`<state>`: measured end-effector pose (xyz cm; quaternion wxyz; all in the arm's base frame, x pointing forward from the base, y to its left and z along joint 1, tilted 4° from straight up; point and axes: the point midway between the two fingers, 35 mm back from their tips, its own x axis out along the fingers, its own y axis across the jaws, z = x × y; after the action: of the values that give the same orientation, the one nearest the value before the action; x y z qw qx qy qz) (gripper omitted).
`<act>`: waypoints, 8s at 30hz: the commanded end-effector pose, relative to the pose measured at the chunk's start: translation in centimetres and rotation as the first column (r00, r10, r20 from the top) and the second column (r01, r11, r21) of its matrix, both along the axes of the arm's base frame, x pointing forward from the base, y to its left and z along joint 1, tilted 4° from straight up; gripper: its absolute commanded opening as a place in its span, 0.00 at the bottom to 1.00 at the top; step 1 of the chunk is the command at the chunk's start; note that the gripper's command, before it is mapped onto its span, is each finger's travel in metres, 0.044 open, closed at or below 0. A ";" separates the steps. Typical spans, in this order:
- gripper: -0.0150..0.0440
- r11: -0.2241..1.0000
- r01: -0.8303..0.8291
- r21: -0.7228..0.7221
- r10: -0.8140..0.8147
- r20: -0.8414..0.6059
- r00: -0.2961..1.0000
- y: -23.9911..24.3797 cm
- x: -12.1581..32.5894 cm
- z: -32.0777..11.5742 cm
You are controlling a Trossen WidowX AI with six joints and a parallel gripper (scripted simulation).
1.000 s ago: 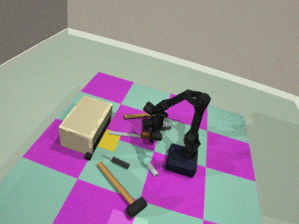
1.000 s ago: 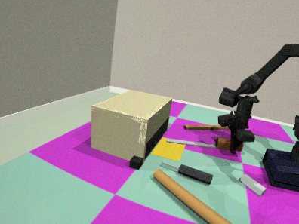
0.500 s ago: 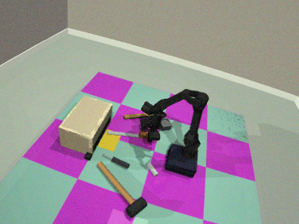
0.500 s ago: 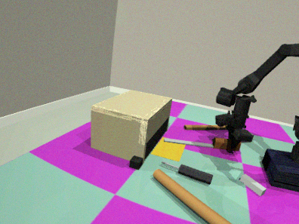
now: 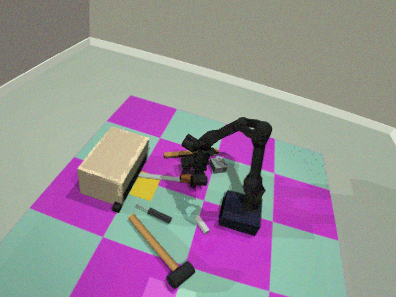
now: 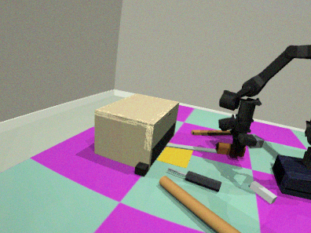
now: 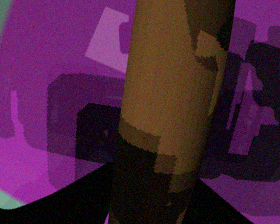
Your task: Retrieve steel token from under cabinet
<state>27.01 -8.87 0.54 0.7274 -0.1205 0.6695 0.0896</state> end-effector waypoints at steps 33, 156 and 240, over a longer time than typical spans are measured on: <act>0.25 1.000 0.005 -0.001 -0.005 0.004 1.000 1.3 4.7 0.5; 0.25 1.000 0.005 0.004 -0.005 0.012 1.000 6.3 14.3 1.3; 0.25 1.000 0.005 0.001 -0.005 0.005 1.000 3.6 6.6 0.5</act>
<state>34.08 -5.10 1.18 0.7303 -0.1171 0.6675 0.0861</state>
